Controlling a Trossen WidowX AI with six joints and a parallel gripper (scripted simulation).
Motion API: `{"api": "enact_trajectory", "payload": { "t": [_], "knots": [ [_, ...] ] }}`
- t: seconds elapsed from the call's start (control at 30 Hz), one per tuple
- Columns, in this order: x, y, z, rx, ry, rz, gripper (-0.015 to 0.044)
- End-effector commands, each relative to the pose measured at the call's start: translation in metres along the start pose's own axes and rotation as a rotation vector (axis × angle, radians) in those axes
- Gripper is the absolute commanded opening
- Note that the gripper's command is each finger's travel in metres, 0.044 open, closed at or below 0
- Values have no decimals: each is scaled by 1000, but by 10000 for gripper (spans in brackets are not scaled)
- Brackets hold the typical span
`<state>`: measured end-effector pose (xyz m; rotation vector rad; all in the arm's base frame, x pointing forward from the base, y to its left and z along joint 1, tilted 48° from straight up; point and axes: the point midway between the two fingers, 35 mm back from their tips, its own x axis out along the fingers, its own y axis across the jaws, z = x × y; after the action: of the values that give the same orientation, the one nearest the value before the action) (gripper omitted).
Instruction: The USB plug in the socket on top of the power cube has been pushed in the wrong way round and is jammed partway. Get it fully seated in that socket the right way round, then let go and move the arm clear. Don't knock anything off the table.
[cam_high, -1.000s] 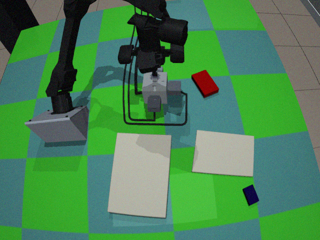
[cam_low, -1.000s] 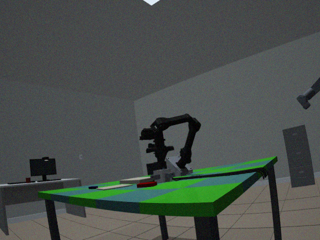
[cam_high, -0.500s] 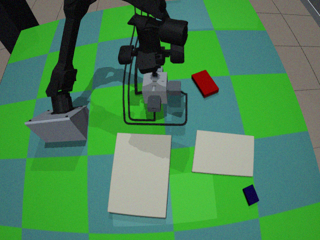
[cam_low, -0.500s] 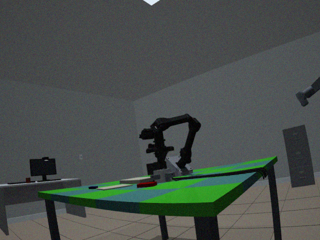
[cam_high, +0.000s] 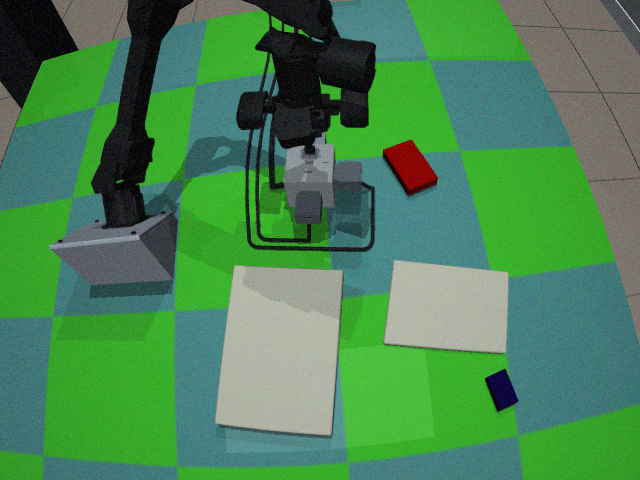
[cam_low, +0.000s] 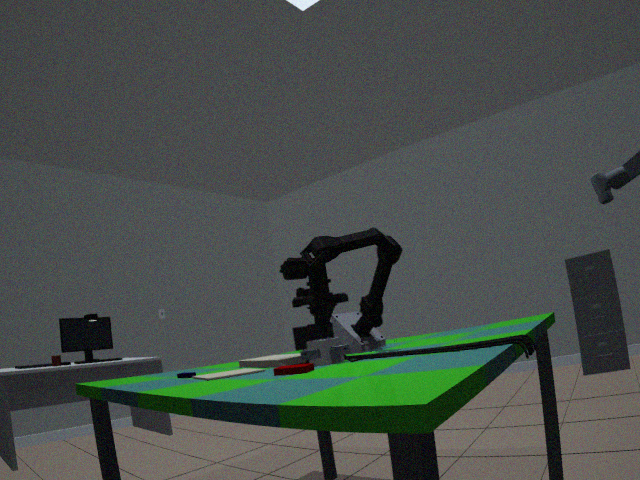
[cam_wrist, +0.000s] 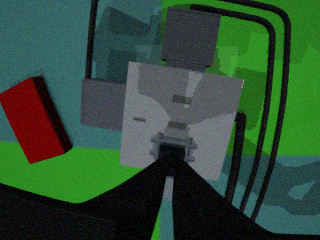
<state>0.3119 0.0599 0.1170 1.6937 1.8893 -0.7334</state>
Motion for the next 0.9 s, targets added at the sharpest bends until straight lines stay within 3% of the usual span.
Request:
{"api": "enact_trajectory", "payload": {
  "t": [0.0,0.87],
  "knots": [
    [1,-1,0,5,4,-1,0],
    [5,-1,0,5,4,-1,0]
  ]
}}
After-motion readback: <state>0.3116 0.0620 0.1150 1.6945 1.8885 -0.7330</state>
